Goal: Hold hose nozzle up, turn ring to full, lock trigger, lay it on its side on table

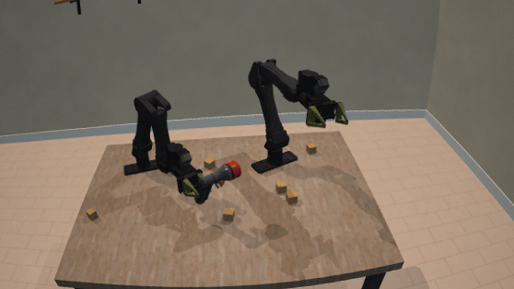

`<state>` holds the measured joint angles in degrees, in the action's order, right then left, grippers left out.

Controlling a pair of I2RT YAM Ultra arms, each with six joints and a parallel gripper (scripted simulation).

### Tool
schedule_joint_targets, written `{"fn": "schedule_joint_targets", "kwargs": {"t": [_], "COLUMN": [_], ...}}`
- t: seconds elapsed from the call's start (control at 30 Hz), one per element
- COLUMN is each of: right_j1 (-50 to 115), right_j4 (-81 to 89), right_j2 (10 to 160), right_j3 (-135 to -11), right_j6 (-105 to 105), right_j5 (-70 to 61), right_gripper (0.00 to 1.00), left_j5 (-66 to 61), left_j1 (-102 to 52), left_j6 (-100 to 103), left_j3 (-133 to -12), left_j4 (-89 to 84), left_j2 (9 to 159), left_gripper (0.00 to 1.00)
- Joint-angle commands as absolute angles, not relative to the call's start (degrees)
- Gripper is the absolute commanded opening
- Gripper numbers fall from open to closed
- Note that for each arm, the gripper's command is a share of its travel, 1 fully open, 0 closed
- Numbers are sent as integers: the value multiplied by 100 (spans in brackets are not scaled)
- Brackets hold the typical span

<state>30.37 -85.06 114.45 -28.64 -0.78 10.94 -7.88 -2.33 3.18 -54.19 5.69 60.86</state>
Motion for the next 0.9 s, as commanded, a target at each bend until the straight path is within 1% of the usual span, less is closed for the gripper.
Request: {"fn": "schedule_joint_targets", "kwargs": {"t": [0.0,0.43,0.5,0.87], "right_j1": [3044,3044,3044,3044], "right_j4": [-9000,-9000,-9000,-9000], "right_j2": [11298,11298,11298,11298], "right_j3": [-3070,-3070,-3070,-3070], "right_j6": [-33,-33,-33,-33], "right_j5": [1068,1068,1068,1068], "right_gripper": [36,36,36,36], "left_j5": [-1277,-2808,-2808,-4059], "left_j1": [-336,-803,-803,-1191], "left_j6": [528,1236,1236,1814], "left_j3": [-5268,-4102,-4102,-3133], "left_j4": [1169,2555,2555,3756], "left_j2": [6131,6373,6373,6577], "left_gripper": [87,87,87,87]}}
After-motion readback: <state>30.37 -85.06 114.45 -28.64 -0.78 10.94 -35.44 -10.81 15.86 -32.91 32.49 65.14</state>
